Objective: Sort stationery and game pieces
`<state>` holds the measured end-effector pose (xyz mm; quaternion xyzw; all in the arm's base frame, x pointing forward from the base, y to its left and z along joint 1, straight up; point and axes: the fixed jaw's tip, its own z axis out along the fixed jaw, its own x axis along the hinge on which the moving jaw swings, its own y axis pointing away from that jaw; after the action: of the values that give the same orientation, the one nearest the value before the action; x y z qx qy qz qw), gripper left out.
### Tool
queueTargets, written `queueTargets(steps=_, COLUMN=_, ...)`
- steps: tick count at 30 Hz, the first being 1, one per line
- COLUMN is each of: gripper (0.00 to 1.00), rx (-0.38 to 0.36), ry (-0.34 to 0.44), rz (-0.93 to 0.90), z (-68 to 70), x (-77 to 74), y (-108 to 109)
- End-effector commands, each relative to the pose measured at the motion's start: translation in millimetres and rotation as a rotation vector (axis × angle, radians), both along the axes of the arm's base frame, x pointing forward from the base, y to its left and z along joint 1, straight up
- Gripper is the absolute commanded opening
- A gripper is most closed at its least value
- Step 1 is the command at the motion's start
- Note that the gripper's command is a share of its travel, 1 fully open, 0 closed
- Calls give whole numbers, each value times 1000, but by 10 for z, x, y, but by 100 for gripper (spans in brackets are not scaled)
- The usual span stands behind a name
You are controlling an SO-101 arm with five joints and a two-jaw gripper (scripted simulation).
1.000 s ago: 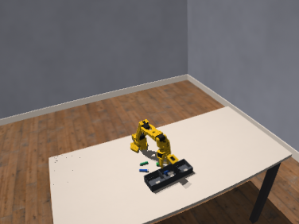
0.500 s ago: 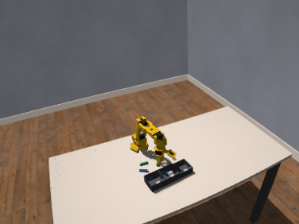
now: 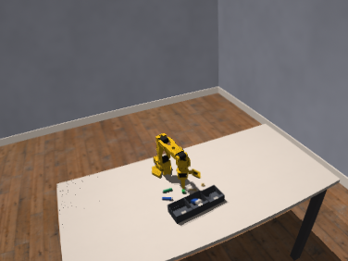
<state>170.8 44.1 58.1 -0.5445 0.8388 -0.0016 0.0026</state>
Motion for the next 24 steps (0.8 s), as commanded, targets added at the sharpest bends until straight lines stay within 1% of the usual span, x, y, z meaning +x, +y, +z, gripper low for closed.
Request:
queueTargets(steps=1, gripper=23, rx=13, ry=-52, rz=39, z=66, x=18, y=15)
queueTargets(steps=6, gripper=23, rx=12, ry=-52, rz=41, z=65, x=16, y=15)
queueTargets(steps=7, gripper=23, rx=9, ry=-37, rz=56, z=50, x=0, y=10)
queueTargets(steps=24, gripper=23, rx=9, ry=-37, rz=56, z=50, x=0, y=10)
